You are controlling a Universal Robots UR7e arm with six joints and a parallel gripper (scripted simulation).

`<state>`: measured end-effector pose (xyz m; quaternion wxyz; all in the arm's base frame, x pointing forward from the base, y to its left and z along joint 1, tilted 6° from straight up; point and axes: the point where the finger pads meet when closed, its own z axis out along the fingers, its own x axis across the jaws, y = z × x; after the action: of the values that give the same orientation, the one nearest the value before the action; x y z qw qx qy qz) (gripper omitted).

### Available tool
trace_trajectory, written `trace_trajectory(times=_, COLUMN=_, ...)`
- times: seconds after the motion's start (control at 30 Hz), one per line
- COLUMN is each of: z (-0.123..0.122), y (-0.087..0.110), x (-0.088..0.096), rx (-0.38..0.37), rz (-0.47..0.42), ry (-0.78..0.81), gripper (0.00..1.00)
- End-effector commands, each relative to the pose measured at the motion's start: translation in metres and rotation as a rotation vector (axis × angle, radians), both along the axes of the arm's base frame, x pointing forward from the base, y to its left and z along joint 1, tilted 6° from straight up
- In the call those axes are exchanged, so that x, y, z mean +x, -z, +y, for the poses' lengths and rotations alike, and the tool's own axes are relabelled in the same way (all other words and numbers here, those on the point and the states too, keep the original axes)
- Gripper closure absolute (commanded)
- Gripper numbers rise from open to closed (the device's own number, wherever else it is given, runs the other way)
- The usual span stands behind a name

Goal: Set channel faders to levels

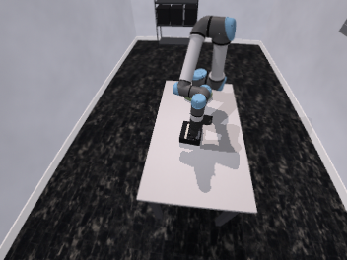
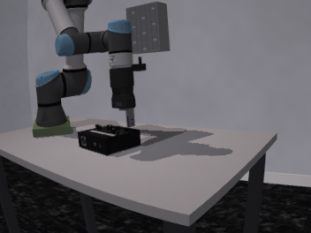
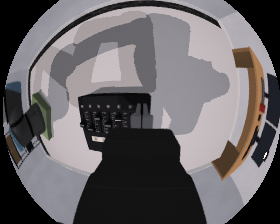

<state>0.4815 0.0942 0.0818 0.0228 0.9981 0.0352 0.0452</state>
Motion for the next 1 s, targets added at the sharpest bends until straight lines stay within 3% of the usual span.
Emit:
trace_trajectory(times=0.0, z=-0.0002, y=0.0031, x=0.0007, rx=0.000, rz=-0.001, ry=0.000, gripper=1.00)
trace_trajectory(times=0.97, z=-0.0004, y=0.0062, x=0.0010, rx=0.000, rz=-0.001, ry=0.000, gripper=1.00)
